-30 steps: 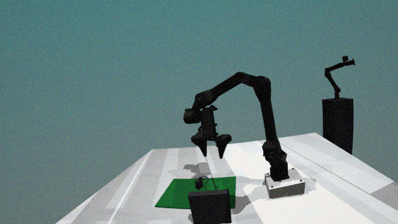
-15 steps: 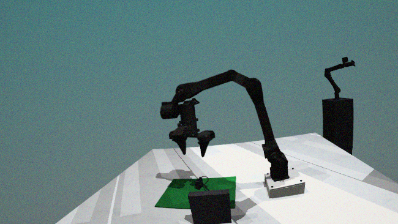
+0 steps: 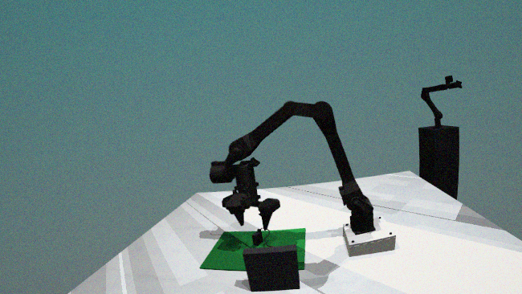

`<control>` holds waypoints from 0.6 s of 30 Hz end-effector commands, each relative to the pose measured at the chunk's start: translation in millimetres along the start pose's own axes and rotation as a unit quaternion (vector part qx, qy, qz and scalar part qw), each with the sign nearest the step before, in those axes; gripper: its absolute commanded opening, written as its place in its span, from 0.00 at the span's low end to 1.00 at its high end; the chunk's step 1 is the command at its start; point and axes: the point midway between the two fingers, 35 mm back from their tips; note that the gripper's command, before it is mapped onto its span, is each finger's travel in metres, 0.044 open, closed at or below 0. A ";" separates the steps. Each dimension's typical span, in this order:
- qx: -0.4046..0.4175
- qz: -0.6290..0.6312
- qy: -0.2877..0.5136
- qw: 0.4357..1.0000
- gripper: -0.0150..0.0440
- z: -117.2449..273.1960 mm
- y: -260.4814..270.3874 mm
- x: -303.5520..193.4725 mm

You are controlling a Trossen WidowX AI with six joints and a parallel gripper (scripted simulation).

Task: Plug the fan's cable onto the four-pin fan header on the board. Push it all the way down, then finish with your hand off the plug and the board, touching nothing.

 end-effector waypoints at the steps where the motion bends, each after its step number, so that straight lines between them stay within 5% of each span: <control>1: 0.001 -0.001 0.002 1.000 1.00 -6.1 1.5 -1.2; 18: 0.001 -0.001 0.002 1.000 1.00 -32.9 0.7 -1.1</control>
Point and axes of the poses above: the point midway between the two fingers, 35 mm back from their tips, its own z axis back along the fingers, its own y axis across the jaws, x = y × z, and after that the axes turned 4 degrees about z, right-handed
